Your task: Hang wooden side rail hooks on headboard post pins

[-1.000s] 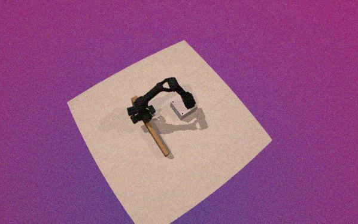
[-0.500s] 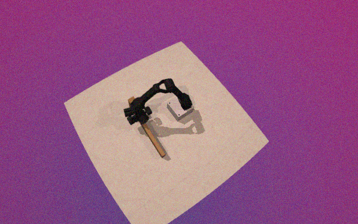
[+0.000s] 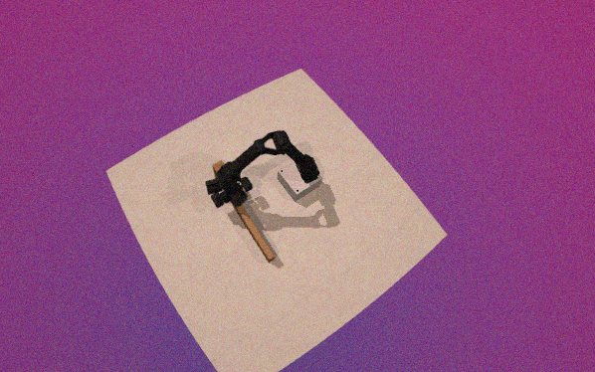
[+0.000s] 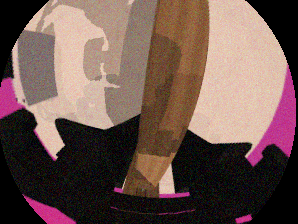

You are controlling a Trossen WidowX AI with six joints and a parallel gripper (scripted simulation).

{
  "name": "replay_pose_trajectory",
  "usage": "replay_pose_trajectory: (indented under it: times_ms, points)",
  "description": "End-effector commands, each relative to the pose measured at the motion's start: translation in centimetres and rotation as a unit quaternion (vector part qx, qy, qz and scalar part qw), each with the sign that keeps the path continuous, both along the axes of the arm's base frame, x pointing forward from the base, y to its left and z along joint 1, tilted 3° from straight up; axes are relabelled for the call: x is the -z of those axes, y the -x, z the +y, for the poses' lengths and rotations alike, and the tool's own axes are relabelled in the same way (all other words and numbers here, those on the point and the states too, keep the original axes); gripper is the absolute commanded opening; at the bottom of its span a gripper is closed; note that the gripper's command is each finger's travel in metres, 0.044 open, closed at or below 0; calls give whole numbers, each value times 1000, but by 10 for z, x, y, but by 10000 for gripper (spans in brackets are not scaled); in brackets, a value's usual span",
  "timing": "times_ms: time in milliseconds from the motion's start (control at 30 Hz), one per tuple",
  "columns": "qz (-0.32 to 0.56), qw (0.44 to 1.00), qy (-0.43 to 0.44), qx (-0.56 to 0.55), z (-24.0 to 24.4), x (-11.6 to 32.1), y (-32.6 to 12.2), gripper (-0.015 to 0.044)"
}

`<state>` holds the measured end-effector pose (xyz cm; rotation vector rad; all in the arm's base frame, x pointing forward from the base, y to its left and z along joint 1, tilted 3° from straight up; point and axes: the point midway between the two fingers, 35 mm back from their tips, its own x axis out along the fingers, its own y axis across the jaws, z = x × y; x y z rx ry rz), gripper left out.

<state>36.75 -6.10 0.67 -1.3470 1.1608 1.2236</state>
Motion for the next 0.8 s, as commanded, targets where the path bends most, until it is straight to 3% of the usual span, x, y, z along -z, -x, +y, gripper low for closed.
replay_pose_trajectory:
  times_ms: [0, 767]
  points:
    - [-2, 1000, 2, 2, -1, 0, -1, 0]
    - [-2, 1000, 2, 2, -1, 4, -1, 0]
